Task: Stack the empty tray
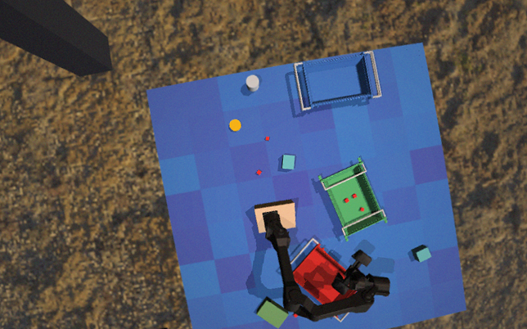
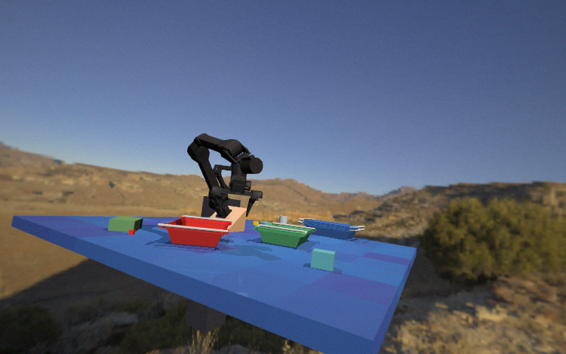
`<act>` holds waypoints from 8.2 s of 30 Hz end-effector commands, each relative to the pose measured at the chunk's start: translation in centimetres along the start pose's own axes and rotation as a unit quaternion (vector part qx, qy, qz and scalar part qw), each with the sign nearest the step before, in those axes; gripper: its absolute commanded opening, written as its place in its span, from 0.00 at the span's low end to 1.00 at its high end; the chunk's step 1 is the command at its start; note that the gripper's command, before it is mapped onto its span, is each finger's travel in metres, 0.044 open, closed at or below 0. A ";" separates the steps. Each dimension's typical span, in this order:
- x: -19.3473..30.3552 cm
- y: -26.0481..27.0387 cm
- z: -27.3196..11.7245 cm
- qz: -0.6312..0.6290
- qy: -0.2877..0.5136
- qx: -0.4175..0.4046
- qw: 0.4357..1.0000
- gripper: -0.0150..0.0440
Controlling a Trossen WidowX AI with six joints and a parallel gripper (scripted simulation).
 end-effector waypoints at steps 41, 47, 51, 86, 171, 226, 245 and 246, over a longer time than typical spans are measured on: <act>0.3 -2.1 8.4 0.033 -0.008 0.009 0.999 0.68; 0.3 -2.1 8.4 0.033 -0.008 0.009 0.999 0.60; 0.3 -2.1 8.4 0.033 -0.008 0.009 0.999 0.55; 0.2 -1.8 2.5 0.034 -0.006 0.007 0.999 0.25; 5.2 4.0 -6.5 -0.273 0.003 -0.005 0.962 0.25; 7.5 12.5 -7.5 -0.683 0.000 -0.013 0.730 0.25; 8.9 15.4 -7.9 -0.793 -0.001 -0.011 0.609 0.25; 9.0 15.5 -7.9 -0.798 -0.001 -0.011 0.602 0.25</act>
Point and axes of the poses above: the point midway between the two fingers, 35 mm back from their tips, its own z axis out along the fingers, its own y axis across the jaws, x = y × z, the point moved 7 cm from there along -z, back along the fingers, and after that the axes turned 6 degrees about -z, right-handed, at the moved point
